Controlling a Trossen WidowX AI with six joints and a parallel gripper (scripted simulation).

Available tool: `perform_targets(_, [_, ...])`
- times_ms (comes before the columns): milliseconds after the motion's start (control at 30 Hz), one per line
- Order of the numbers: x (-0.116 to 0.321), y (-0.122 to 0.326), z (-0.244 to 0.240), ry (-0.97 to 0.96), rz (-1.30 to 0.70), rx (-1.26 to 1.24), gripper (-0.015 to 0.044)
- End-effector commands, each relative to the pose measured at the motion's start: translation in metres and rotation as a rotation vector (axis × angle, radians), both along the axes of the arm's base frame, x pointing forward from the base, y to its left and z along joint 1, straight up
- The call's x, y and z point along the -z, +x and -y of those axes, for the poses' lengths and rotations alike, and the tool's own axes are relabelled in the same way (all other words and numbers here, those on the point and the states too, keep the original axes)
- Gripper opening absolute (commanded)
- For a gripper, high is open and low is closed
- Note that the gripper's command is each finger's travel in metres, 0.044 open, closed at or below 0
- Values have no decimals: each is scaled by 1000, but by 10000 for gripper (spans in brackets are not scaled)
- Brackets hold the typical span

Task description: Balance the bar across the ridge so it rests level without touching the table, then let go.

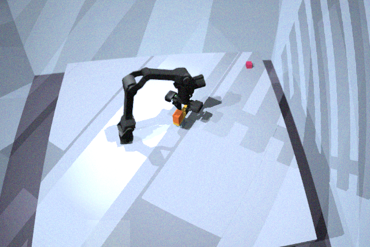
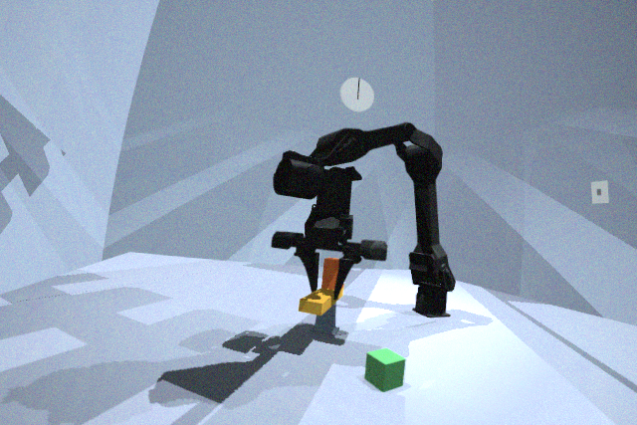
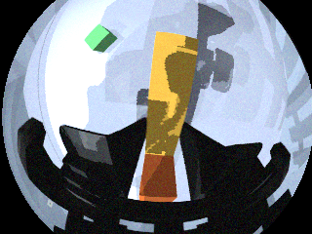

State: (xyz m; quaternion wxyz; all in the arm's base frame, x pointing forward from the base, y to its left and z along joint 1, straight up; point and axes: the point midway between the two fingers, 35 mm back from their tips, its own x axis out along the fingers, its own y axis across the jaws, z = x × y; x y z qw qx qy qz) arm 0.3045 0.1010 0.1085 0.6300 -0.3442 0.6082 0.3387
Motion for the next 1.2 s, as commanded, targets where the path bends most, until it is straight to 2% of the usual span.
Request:
perform_targets(0, [1, 0, 0, 2, -1, 1, 0])
perform_targets(1167, [4, 0, 0, 2, -1, 1, 0])
